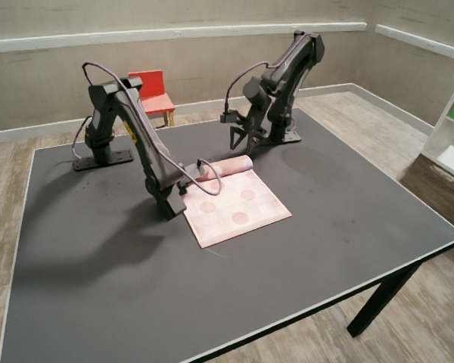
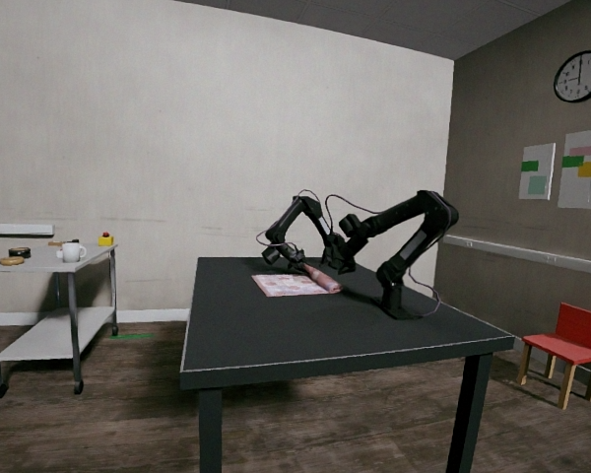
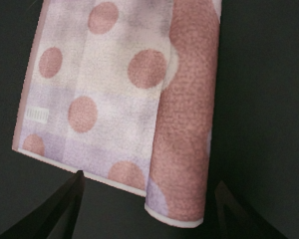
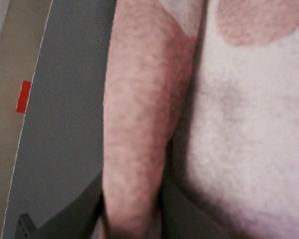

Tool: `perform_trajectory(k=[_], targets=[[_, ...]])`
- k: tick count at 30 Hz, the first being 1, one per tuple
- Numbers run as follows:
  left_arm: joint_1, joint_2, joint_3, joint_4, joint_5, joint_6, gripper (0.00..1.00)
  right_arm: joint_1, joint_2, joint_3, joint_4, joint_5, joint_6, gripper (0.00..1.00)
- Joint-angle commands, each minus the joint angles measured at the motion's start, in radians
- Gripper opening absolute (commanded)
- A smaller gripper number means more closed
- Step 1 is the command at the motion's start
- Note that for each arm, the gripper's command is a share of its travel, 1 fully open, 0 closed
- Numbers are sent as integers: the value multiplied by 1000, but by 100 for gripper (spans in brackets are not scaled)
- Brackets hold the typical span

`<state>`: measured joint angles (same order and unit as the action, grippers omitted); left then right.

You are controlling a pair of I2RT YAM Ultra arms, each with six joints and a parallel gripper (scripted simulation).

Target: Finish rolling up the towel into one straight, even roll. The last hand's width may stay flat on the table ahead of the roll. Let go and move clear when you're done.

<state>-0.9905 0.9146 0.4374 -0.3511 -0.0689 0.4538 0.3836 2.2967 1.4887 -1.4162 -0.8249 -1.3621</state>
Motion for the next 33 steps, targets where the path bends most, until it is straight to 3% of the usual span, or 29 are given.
perform_trajectory(k=[1, 11, 20, 28, 30, 33], targets=[[10, -4, -28, 47, 40, 34, 98, -1, 10, 10, 2, 22, -10, 24], [-6, 95, -183, 293, 33, 25, 98, -1, 10, 10, 2, 22, -10, 24], [-24, 190, -195, 406, 23, 12, 98, -1, 10, 10, 2, 22, -10, 24], [-24, 207, -195, 426, 22, 13, 64, -1, 10, 10, 2, 22, -10, 24], [-24, 207, -195, 426, 22, 13, 64, -1, 10, 10, 2, 22, -10, 24], [-24, 208, -195, 427, 22, 13, 51, -1, 10, 10, 2, 22, -10, 24]])
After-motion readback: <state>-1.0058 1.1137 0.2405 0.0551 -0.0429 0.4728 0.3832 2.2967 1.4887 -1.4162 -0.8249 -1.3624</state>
